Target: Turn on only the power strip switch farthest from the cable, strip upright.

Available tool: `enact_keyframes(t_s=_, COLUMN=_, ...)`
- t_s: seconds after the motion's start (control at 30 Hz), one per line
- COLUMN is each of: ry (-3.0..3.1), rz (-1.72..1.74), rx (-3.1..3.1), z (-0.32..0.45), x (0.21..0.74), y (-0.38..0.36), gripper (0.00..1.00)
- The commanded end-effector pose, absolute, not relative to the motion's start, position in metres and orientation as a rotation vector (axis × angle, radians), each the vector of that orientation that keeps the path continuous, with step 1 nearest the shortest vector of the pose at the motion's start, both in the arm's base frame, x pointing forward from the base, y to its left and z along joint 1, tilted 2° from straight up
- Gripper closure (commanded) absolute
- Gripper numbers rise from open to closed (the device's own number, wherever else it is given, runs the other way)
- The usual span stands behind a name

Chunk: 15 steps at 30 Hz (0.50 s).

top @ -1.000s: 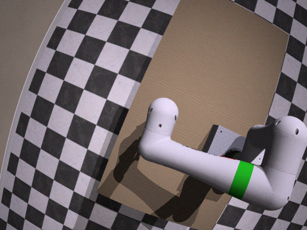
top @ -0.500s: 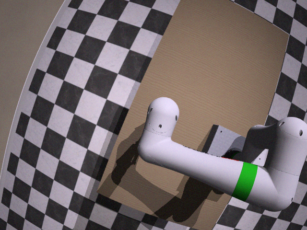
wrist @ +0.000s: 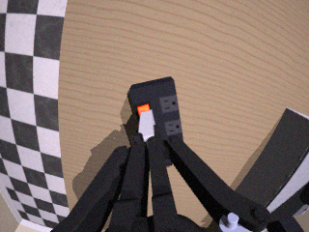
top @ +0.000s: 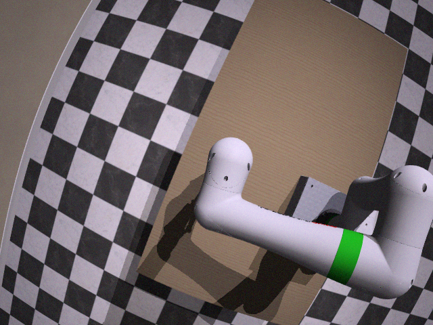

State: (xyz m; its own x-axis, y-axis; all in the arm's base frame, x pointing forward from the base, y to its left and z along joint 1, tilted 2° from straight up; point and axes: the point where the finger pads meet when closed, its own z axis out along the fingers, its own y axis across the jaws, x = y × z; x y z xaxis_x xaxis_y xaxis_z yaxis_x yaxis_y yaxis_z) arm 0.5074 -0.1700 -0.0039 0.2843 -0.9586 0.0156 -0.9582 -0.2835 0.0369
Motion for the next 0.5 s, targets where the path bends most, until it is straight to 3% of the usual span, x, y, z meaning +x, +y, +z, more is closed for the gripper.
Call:
enact_keyframes(t_s=0.0, ry=-1.857, rz=-0.014, rx=2.486, z=-0.001, x=0.508, y=-0.16, gripper=1.0)
enact_keyframes(t_s=0.47, ry=-1.856, rz=-0.015, rx=2.487, z=0.008, x=0.508, y=-0.123, gripper=1.0)
